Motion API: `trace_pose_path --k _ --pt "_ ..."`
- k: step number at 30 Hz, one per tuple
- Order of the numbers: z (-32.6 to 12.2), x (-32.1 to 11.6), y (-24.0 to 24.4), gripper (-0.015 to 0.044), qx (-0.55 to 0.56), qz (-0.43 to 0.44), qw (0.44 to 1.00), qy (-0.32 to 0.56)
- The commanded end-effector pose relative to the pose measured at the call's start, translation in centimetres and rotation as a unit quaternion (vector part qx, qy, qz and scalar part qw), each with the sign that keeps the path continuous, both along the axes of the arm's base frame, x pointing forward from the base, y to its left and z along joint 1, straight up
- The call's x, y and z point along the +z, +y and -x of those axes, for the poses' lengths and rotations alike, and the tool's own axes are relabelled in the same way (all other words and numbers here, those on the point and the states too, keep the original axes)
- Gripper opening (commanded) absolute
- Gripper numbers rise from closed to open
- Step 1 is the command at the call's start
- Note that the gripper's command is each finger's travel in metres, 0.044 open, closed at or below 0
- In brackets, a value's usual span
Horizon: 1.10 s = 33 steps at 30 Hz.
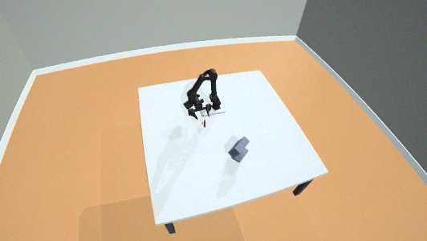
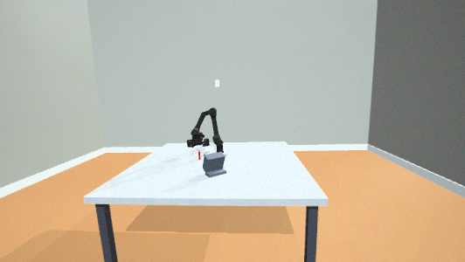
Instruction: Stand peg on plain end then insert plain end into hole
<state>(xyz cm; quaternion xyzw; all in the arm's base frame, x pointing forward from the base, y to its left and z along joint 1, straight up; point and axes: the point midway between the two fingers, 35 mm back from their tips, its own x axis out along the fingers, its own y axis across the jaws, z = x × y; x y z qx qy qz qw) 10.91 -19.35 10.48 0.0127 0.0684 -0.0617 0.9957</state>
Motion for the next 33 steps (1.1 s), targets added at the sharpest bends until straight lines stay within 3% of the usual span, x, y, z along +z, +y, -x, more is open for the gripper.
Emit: trace_pose_path --k 1,7,14,33 --pt "0.1 5.1 -0.2 0.044 -0.007 -0.007 1.0 0.002" --pt "-0.3 11.4 1.7 0.044 -0.016 -0.022 1.0 0.002" --pt "-0.6 11.1 2.0 0.044 0.001 -0.034 0.999 0.018" --pt "-2.3 6.2 4.8 0.044 0.145 -0.138 0.942 0.271"
